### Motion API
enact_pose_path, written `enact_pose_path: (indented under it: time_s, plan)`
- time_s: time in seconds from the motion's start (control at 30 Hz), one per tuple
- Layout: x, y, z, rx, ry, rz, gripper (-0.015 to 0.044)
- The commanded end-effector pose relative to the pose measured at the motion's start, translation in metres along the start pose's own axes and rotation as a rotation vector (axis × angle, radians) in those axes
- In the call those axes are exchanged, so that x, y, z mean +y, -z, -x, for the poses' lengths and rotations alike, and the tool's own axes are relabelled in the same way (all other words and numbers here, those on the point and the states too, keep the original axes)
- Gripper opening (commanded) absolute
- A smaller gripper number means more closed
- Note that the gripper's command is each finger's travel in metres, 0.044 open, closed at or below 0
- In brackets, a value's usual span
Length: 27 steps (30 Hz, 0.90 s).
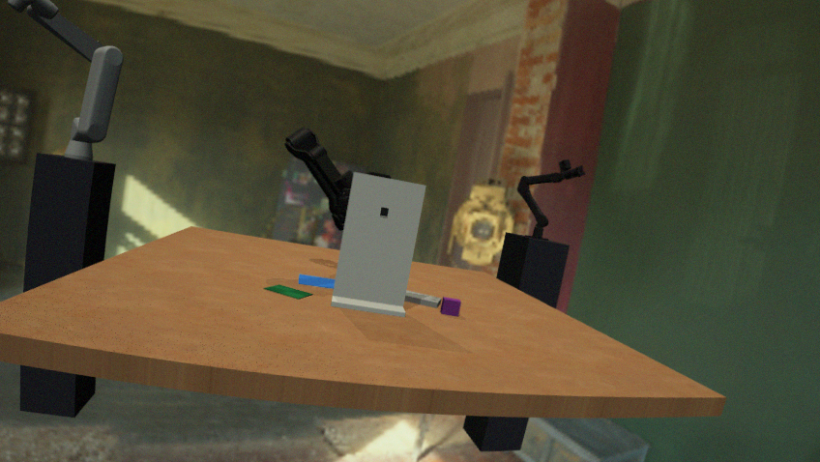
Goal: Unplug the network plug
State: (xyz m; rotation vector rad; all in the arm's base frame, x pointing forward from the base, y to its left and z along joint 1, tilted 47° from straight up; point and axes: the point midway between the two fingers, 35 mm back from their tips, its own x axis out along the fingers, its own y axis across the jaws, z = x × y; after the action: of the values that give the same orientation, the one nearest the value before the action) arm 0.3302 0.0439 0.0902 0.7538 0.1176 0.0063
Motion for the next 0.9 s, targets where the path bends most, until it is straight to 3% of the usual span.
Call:
enact_pose_path:
  time_s: [0.0, 0.87]
  plan:
    - [0.0, 0.001, 0.003, -0.002, 0.003, -0.004, 0.0]
    - [0.0, 0.008, 0.02, 0.007, 0.013, -0.005, 0.0]
